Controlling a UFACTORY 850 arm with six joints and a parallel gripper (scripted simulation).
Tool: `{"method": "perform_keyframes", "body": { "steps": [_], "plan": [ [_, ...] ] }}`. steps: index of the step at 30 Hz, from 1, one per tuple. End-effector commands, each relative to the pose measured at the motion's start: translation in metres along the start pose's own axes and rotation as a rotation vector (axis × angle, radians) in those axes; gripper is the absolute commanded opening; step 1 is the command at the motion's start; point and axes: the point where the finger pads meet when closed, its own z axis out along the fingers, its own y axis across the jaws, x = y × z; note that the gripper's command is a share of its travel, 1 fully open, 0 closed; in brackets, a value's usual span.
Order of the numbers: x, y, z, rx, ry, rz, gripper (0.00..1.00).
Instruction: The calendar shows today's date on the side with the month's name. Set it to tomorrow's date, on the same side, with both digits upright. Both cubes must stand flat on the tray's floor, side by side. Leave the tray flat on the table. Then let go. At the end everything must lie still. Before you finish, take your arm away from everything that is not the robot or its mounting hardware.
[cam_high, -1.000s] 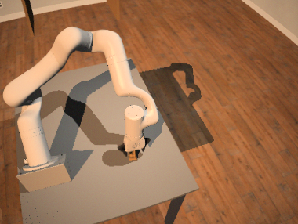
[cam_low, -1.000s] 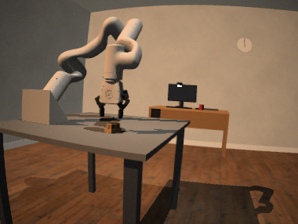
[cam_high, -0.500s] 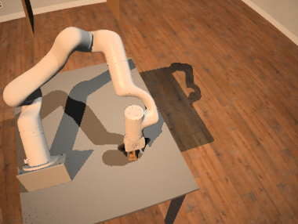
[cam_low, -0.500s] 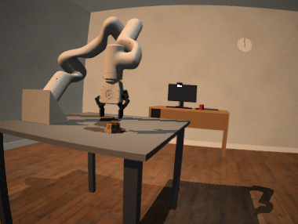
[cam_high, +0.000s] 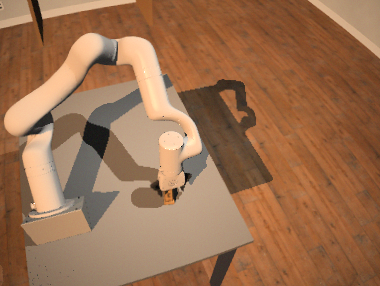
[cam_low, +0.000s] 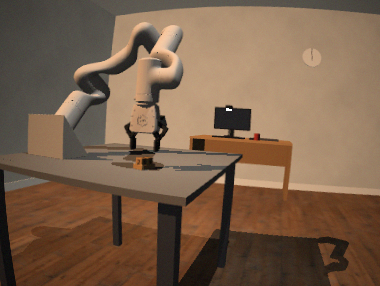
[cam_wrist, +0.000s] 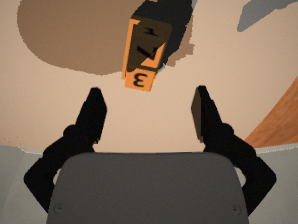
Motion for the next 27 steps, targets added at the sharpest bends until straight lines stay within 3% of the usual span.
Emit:
{"method": "perform_keyframes", "body": {
  "steps": [1,27],
  "plan": [
    [0.010,0.005,0.000,-0.002,-0.001,-0.001,1.00],
    [0.063,0.024,0.005,-0.002,-0.001,-0.001,1.00]
  ]
}}
